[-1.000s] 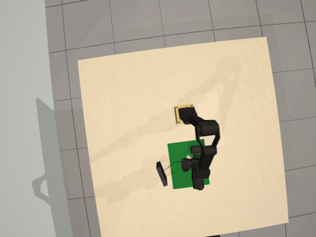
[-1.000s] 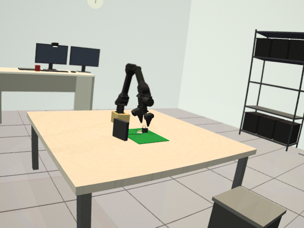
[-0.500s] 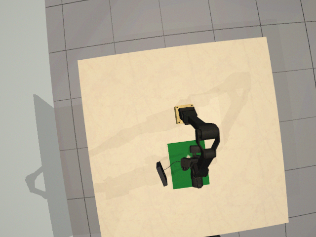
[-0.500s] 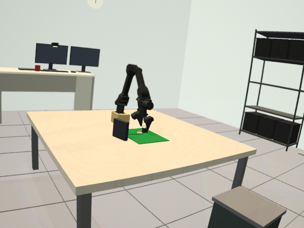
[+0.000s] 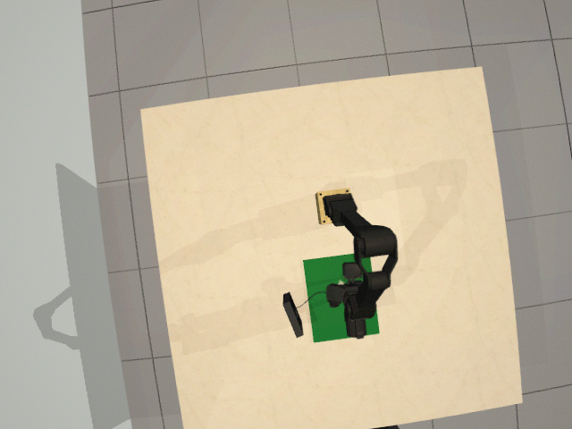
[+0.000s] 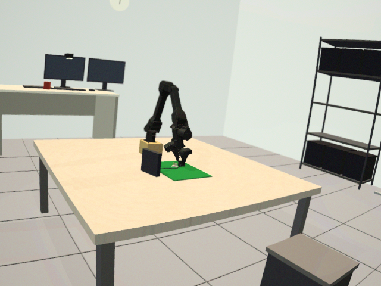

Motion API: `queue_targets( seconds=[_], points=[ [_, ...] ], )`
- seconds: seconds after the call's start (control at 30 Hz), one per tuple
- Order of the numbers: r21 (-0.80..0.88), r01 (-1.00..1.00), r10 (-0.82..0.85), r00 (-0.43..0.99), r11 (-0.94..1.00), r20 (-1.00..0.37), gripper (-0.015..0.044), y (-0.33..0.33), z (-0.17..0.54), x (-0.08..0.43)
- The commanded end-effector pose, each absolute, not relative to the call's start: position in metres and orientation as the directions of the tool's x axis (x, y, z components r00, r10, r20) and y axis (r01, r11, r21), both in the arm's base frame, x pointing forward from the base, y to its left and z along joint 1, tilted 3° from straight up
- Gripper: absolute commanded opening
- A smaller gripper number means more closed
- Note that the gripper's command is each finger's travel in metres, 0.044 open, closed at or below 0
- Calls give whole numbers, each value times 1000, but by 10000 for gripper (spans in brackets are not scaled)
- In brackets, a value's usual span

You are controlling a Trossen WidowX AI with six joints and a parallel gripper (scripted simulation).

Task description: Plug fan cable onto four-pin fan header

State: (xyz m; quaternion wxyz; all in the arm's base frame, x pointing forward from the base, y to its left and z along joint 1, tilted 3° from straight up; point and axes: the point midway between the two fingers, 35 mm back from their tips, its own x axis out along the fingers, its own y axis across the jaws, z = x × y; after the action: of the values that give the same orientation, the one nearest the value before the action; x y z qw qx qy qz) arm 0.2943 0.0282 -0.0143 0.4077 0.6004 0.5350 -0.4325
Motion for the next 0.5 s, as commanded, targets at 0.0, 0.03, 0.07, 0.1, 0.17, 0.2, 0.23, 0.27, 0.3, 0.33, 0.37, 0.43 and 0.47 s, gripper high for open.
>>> queue_targets(
  seconds=[0.0,0.03,0.07,0.1,0.17,0.2,0.23,0.27,0.3,0.33,0.37,0.43,0.47],
  points=[
    [27,995,290,53,-95,-956,250,28,-14,294],
    [27,995,290,53,-95,-956,243,28,-14,294],
    [27,995,290,53,-95,-956,236,28,-14,294],
    [27,995,290,53,-95,-956,230,28,-14,294],
    [27,995,290,53,-95,-956,216,28,-14,294],
    [27,995,290,53,-95,-956,210,28,-14,294],
    [27,995,290,53,-95,-956,203,28,-14,294],
    [27,995,290,53,-95,-956,196,28,-14,294],
    [27,995,290,53,-95,-956,190,28,-14,294],
    [27,995,290,53,-95,-956,183,28,-14,294],
    [27,995,290,53,-95,-956,176,28,-14,294],
    [27,995,290,53,-95,-956,163,28,-14,294],
    [27,995,290,53,-95,-956,156,28,-14,294]
  ],
)
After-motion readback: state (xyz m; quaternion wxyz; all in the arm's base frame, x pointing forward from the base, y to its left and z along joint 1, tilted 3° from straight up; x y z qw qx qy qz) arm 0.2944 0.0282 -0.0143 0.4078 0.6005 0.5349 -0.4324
